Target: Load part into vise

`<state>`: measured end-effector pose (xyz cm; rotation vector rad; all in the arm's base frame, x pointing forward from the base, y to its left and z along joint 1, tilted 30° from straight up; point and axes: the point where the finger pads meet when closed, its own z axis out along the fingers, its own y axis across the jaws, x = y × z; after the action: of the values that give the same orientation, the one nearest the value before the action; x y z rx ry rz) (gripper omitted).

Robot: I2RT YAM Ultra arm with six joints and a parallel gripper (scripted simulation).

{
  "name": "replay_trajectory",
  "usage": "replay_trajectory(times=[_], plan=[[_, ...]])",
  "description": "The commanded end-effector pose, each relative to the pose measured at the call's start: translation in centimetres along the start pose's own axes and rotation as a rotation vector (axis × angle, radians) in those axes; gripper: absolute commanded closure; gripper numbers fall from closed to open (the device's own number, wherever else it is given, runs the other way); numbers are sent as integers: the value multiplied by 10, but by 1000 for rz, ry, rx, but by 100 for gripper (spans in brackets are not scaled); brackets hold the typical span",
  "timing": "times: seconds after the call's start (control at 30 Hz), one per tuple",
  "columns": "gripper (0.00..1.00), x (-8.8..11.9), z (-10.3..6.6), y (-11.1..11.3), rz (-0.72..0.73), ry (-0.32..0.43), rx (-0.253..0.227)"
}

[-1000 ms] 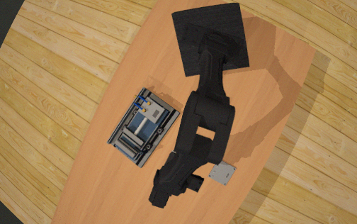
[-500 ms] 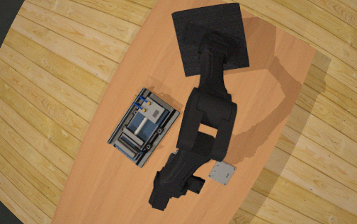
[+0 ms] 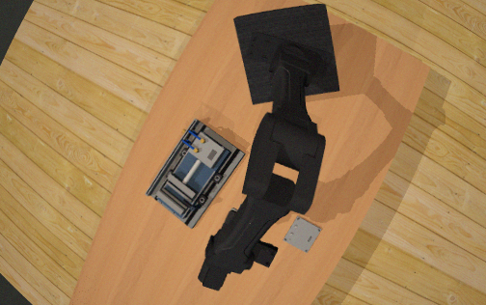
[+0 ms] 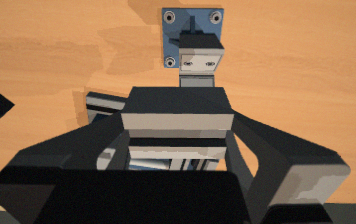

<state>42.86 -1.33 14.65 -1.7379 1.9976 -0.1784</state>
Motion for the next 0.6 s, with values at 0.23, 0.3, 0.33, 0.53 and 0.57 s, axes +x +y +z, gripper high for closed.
replay_trajectory(times=[0.23, 0.3, 0.33, 0.53, 0.57], plan=[[100, -1, -41, -12, -5, -8, 55], [100, -1, -42, -12, -5, -8, 55], [100, -1, -42, -12, -5, -8, 55], [100, -1, -45, -12, -6, -8, 55], [100, -1, -46, -12, -6, -8, 55]])
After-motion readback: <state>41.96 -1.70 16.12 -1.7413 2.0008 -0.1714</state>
